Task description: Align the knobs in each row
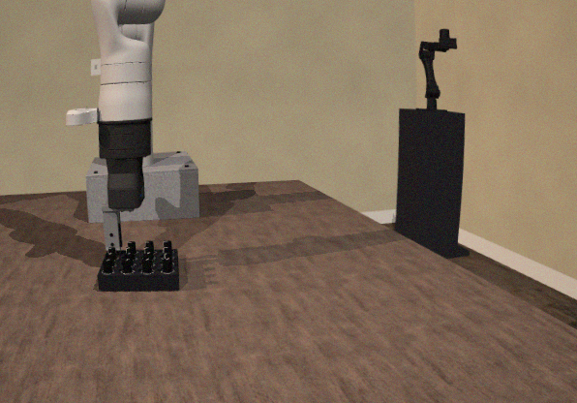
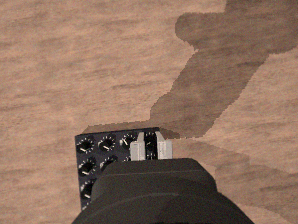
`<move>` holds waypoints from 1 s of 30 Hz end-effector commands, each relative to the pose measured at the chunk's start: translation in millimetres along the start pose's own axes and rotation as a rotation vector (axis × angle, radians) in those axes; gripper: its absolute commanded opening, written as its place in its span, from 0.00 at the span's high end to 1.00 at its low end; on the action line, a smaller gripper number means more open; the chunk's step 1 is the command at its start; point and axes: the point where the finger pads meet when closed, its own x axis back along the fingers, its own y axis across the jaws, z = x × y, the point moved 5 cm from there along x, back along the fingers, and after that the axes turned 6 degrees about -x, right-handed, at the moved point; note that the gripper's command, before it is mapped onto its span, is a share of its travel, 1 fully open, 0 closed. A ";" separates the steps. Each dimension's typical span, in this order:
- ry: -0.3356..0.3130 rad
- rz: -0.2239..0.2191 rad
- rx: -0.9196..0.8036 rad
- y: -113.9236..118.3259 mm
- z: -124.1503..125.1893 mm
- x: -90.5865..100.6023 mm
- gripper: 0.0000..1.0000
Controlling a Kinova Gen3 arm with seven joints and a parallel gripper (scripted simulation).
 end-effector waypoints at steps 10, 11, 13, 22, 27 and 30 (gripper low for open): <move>0.000 0.001 0.031 -0.4 -0.1 0.5 0.70; 0.000 0.001 0.038 -0.4 -0.1 0.5 0.70; 0.000 0.001 0.053 -0.4 -0.1 0.5 0.70; 0.000 0.001 0.128 -0.4 -0.1 0.5 0.70; 0.000 0.001 0.206 -0.4 -0.1 0.5 0.70; 0.000 0.001 0.261 -0.4 -0.1 0.5 0.70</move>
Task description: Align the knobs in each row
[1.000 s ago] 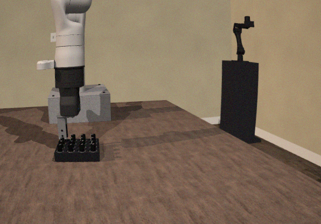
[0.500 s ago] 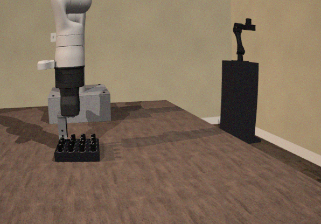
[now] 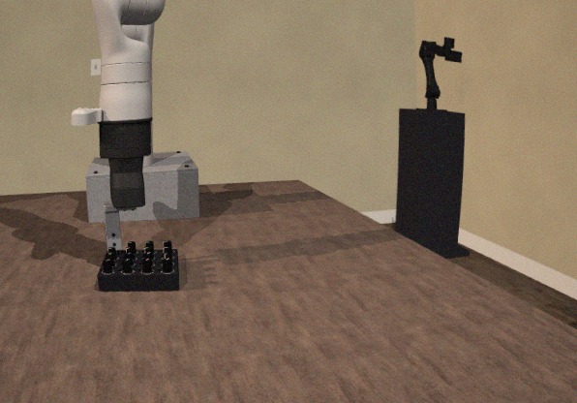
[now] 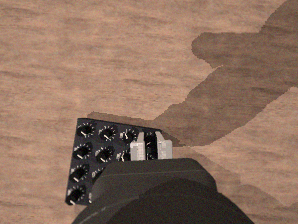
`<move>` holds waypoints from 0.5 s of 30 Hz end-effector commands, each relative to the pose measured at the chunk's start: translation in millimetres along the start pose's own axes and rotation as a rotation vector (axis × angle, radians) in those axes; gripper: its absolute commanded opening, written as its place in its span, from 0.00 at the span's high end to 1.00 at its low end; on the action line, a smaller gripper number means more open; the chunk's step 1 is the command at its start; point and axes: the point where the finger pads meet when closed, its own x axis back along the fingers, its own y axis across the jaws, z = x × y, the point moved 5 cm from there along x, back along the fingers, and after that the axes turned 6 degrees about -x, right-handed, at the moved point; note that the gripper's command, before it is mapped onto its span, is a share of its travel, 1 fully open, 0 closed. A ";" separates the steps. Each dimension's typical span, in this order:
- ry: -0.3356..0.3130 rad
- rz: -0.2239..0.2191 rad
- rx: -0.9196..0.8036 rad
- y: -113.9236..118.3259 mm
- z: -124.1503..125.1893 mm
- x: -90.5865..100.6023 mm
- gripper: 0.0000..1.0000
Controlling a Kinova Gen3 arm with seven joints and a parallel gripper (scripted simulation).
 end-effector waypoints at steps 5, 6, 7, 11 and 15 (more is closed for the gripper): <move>-0.002 0.002 0.080 -0.3 0.2 0.5 0.70; -0.002 0.002 0.101 -0.3 0.2 0.5 0.70; -0.002 0.002 0.123 -0.3 0.2 0.5 0.70; -0.002 0.002 0.217 -0.3 0.2 0.5 0.70; -0.002 0.002 0.318 -0.3 0.2 0.5 0.70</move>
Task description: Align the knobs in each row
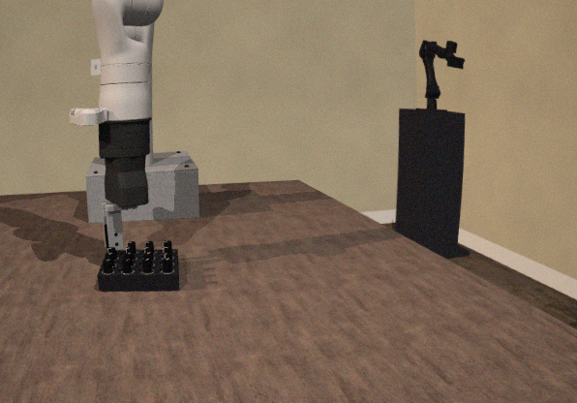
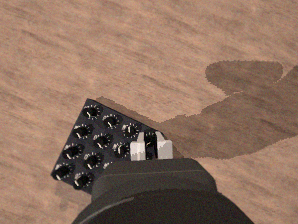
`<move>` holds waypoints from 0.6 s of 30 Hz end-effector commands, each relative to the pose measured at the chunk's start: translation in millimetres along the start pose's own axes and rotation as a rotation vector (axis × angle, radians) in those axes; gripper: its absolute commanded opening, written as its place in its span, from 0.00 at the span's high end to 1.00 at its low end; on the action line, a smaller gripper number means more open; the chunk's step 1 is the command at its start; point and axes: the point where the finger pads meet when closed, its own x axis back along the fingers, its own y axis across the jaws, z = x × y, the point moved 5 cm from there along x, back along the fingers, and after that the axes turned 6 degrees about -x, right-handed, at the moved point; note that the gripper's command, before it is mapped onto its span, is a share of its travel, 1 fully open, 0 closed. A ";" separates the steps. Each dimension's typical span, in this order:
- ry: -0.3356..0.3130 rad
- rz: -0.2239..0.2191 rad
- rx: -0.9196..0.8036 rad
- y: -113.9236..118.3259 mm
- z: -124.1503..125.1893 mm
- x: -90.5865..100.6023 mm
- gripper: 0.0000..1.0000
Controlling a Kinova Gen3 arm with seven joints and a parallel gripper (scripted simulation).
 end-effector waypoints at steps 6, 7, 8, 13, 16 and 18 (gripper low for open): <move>-0.003 0.003 0.129 -0.2 0.4 0.5 0.70; -0.003 0.003 0.155 -0.2 0.4 0.5 0.70; -0.003 0.003 0.182 -0.2 0.4 0.5 0.70; -0.003 0.003 0.314 -0.2 0.4 0.5 0.70; -0.002 0.003 0.391 -0.2 0.4 0.5 0.70; -0.002 0.003 0.442 -0.2 0.4 0.5 0.70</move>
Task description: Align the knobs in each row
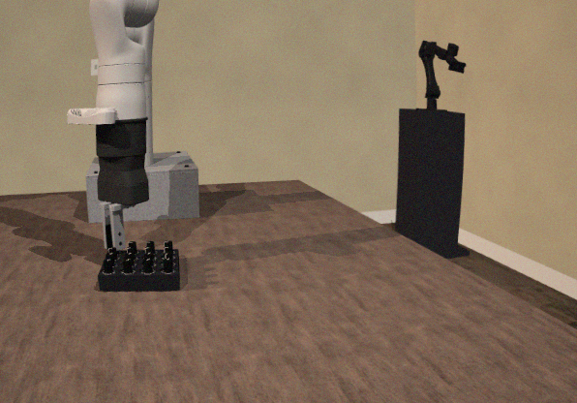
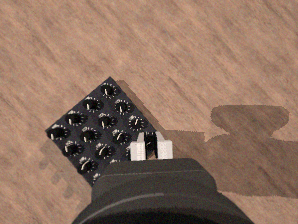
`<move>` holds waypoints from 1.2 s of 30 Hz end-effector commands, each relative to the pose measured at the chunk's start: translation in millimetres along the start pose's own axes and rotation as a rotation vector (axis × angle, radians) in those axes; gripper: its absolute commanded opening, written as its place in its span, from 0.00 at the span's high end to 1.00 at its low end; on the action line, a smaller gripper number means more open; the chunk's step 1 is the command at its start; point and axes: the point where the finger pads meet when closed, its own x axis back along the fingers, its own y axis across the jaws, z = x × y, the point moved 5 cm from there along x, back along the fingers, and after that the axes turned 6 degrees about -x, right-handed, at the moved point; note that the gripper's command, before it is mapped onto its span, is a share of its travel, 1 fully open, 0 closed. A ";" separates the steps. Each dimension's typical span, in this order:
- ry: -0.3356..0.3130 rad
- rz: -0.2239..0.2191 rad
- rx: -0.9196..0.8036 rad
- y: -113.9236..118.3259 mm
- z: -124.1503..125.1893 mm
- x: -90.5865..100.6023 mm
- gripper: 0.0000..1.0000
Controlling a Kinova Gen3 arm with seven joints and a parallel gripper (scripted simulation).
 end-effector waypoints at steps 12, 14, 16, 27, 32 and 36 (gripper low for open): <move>-0.002 0.003 0.253 0.9 1.2 0.5 0.70; -0.002 0.003 0.294 0.9 1.2 0.5 0.70; -0.002 0.003 0.334 0.9 1.2 0.5 0.70; -0.002 0.003 0.487 0.9 1.2 0.5 0.70; -0.002 0.003 0.553 0.9 1.2 0.5 0.70; -0.002 0.003 0.597 0.9 1.2 0.5 0.70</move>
